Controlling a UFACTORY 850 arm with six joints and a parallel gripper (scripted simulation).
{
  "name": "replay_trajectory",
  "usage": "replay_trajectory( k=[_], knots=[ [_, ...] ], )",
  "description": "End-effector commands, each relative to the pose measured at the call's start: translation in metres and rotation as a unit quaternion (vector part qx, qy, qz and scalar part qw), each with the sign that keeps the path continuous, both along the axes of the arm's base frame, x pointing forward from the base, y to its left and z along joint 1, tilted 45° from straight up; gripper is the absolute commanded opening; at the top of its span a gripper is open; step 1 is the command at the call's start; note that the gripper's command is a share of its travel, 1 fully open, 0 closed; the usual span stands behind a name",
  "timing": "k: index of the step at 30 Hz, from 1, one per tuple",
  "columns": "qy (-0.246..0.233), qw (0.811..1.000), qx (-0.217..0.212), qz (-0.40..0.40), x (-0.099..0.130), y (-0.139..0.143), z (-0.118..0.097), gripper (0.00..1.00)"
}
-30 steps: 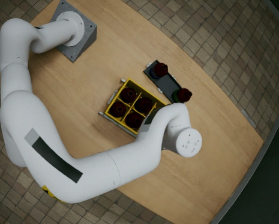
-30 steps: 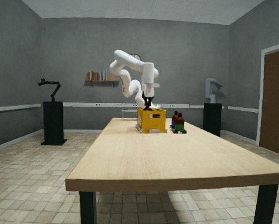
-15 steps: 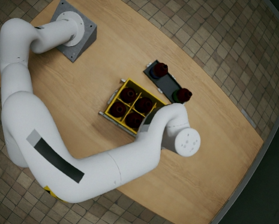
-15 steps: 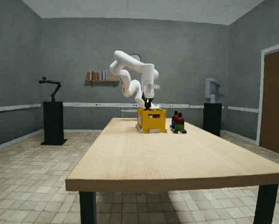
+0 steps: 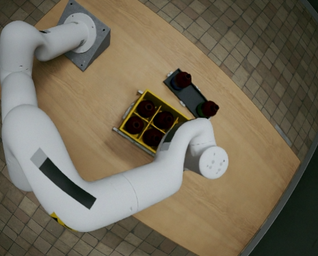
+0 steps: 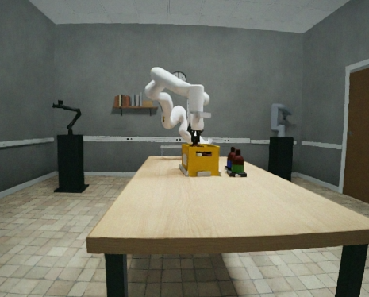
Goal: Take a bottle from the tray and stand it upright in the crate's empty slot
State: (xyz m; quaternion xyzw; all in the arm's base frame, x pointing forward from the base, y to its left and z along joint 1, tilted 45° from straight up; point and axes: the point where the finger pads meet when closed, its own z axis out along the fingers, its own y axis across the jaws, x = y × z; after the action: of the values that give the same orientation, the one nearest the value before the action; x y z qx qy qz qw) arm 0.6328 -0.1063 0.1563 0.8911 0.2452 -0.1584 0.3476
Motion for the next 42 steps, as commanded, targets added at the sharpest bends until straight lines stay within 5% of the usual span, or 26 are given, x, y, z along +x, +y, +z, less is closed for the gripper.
replay_trajectory(
  k=[1, 42],
  knots=[
    [-0.001, 1.000, 0.000, 0.000, 0.001, 0.001, 0.001, 0.00],
    [-0.001, 1.000, 0.000, 0.000, -0.002, -0.017, -0.017, 0.00]
  ],
)
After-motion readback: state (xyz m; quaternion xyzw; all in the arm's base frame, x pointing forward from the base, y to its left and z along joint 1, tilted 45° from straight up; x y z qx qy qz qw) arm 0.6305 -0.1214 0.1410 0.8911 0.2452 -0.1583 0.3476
